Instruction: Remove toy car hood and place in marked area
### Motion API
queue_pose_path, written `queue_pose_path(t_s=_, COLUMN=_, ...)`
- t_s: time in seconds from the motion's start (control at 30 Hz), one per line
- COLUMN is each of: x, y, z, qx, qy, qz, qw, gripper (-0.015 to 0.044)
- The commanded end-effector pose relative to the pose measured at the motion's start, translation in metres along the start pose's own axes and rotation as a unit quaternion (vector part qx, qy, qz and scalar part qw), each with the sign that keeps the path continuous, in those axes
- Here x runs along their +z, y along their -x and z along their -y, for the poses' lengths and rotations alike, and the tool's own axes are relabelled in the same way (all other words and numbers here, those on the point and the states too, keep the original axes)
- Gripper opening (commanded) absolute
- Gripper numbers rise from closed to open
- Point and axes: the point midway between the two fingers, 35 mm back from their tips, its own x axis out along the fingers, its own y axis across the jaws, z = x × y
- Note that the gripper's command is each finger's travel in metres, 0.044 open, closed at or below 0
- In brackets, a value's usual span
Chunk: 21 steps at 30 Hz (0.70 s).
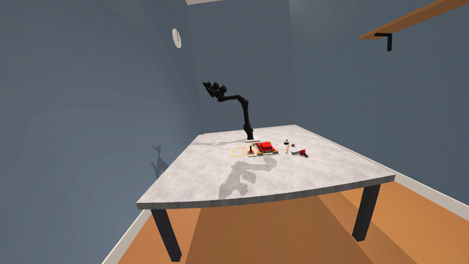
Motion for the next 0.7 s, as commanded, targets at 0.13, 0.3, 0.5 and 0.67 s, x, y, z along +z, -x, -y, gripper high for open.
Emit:
queue_pose_path(t_s=0.13, x=-0.004, y=-0.05, z=-0.034, qx=-0.004, qy=-0.086, qz=0.025, qw=0.996, gripper=0.044)
queue_pose_path(t_s=0.3, x=-0.021, y=-0.087, z=-0.071, qx=0.013, qy=-0.192, qz=0.01, qw=0.981, gripper=0.044)
queue_pose_path(t_s=0.5, x=-0.021, y=-0.126, z=-0.133, qx=0.059, qy=-0.296, qz=-0.009, qw=0.953, gripper=0.044)
queue_pose_path(t_s=0.67, x=-0.013, y=-0.148, z=-0.185, qx=0.099, qy=-0.361, qz=-0.03, qw=0.927, gripper=0.044)
